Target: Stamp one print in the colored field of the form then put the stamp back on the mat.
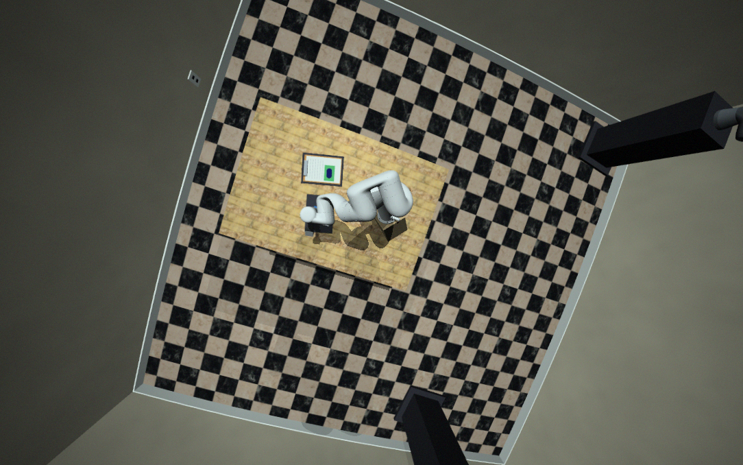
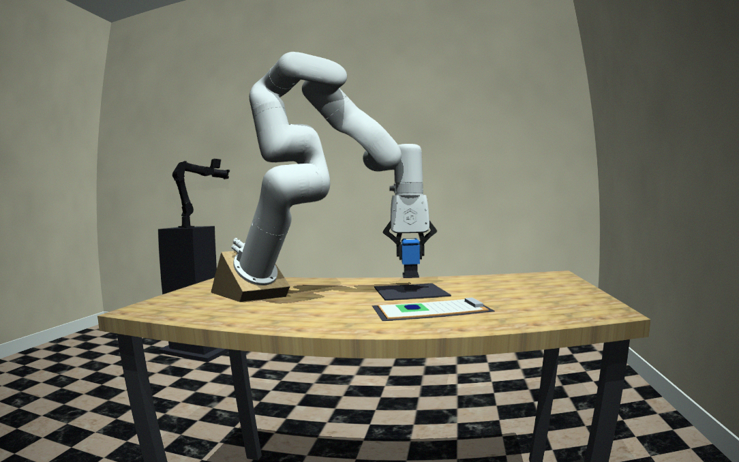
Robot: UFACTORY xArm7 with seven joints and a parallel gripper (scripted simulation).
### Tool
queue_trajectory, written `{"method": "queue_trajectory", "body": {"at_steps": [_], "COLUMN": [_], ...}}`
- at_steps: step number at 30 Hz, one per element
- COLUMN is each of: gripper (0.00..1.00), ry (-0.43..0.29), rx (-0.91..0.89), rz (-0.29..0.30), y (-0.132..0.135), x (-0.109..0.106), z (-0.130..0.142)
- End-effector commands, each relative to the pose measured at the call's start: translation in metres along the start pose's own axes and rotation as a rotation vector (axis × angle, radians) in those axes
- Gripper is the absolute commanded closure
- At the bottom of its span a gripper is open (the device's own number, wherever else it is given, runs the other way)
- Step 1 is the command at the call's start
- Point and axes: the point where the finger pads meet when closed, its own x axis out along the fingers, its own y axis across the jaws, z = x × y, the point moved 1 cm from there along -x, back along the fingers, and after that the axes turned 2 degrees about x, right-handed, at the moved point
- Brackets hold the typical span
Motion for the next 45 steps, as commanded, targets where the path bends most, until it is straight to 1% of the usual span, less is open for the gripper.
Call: {"method": "queue_trajectory", "body": {"at_steps": [1,5,12,14,23,37,38,45], "gripper": [0.72,0.72,0.72,0.72,0.72,0.72,0.12,0.12], "ry": [0.002,0.002,0.002,0.002,0.002,0.002,0.002,0.002], "rx": [0.0,0.0,0.0,0.0,0.0,0.0,0.0,0.0], "rz": [0.003,0.003,0.003,0.003,0.003,0.003,0.003,0.003], "y": [0.001,0.001,0.001,0.001,0.001,0.001,0.001,0.001], "x": [0.0,0.004,0.019,0.019,0.036,0.038,0.038,0.038], "z": [-0.001,-0.001,0.0,0.0,0.0,0.0,0.0,0.0]}}
